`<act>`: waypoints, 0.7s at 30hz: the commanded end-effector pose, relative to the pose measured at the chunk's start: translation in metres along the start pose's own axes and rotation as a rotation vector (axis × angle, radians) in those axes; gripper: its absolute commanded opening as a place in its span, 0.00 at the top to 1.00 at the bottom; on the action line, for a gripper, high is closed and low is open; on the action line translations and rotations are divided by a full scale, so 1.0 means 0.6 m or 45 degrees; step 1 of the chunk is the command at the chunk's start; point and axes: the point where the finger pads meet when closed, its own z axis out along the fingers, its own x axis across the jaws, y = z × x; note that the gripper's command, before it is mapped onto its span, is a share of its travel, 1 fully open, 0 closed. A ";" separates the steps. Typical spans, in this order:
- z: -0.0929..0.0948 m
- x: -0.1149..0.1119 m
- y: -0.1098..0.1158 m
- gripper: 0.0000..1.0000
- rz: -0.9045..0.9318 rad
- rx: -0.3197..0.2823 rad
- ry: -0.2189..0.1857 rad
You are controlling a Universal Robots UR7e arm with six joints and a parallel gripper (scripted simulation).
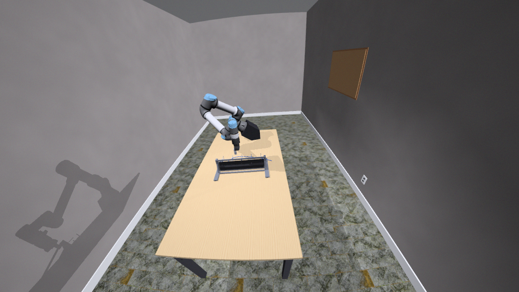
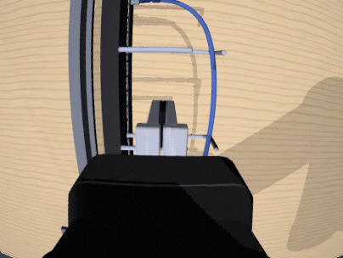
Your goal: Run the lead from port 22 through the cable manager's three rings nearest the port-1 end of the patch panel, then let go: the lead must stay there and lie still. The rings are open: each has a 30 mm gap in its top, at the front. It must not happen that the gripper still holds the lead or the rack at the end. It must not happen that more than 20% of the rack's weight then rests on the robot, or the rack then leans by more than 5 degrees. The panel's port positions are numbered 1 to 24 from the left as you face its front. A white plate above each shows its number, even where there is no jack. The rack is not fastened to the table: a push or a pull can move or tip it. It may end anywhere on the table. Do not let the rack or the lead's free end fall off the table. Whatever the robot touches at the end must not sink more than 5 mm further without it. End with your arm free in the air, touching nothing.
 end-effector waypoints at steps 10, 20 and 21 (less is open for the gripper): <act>-0.001 0.000 0.000 1.00 0.000 0.000 -0.002; -0.001 0.000 0.000 1.00 0.000 0.000 -0.002; -0.001 0.000 0.000 1.00 0.000 0.000 -0.002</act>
